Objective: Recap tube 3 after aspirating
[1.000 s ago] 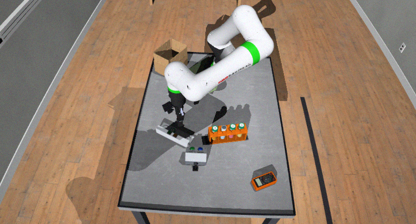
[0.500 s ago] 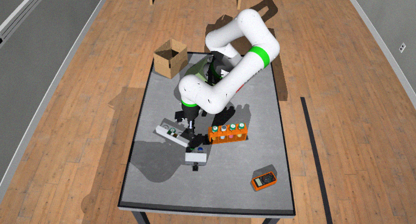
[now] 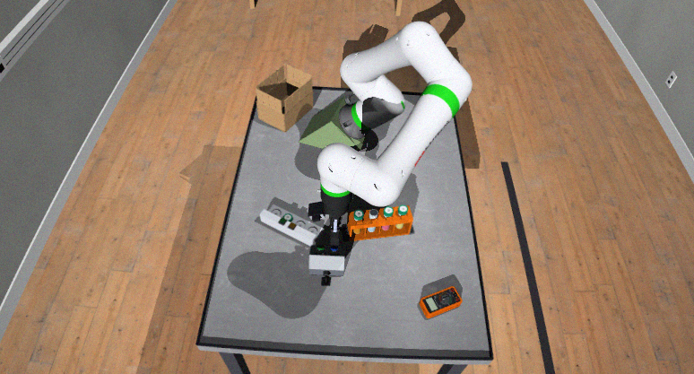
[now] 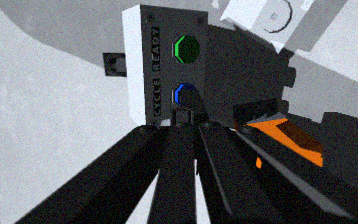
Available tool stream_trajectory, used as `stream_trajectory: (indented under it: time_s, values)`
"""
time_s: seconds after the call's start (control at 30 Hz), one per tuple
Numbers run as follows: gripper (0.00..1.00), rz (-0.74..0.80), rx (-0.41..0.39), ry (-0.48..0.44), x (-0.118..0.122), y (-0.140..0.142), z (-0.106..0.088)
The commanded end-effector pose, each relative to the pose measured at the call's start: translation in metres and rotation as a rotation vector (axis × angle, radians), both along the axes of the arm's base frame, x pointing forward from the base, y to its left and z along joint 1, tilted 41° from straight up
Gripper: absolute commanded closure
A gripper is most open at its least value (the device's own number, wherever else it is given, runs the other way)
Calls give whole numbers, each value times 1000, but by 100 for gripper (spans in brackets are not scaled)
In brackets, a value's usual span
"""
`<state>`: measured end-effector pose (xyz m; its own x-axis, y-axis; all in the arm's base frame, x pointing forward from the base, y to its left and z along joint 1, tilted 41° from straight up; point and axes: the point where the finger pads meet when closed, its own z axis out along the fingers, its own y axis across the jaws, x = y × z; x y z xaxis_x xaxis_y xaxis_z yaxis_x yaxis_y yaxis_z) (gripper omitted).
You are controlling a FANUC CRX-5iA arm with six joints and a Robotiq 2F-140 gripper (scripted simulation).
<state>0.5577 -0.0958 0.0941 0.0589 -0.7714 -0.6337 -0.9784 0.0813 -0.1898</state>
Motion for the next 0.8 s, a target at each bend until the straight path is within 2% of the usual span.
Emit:
stream_trajectory:
  time_s: [0.0,0.1,0.77]
  values:
    - [90,0,-1,-1,1,4,-5]
    - [90,0,-1,-1,3,10,-12]
    - [90,0,-1,-1,4,12,-14]
